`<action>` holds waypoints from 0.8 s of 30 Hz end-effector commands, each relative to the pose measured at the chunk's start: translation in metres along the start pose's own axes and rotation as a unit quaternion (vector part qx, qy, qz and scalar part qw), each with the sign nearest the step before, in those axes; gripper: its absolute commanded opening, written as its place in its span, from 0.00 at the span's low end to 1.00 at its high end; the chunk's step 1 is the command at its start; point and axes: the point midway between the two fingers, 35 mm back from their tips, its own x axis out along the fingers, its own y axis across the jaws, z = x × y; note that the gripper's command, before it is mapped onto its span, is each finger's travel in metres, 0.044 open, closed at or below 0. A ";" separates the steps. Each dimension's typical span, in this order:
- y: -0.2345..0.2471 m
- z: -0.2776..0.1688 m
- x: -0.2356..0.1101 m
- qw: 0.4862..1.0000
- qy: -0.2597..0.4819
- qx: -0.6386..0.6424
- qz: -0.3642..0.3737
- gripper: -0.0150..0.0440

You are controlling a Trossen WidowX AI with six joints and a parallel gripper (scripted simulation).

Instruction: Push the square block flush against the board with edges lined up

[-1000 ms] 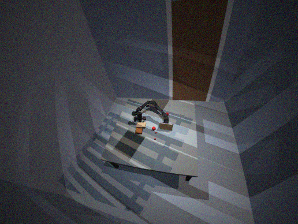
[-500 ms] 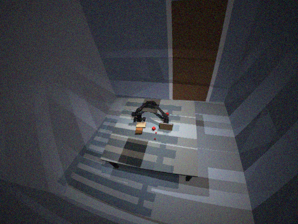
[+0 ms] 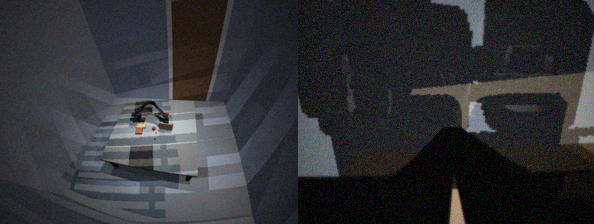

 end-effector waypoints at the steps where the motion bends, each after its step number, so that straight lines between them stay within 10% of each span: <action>1: -0.001 -0.009 0.004 1.000 0.004 -0.002 -0.004 0.25; 24: 0.000 -0.010 0.004 1.000 0.004 -0.002 -0.004 0.25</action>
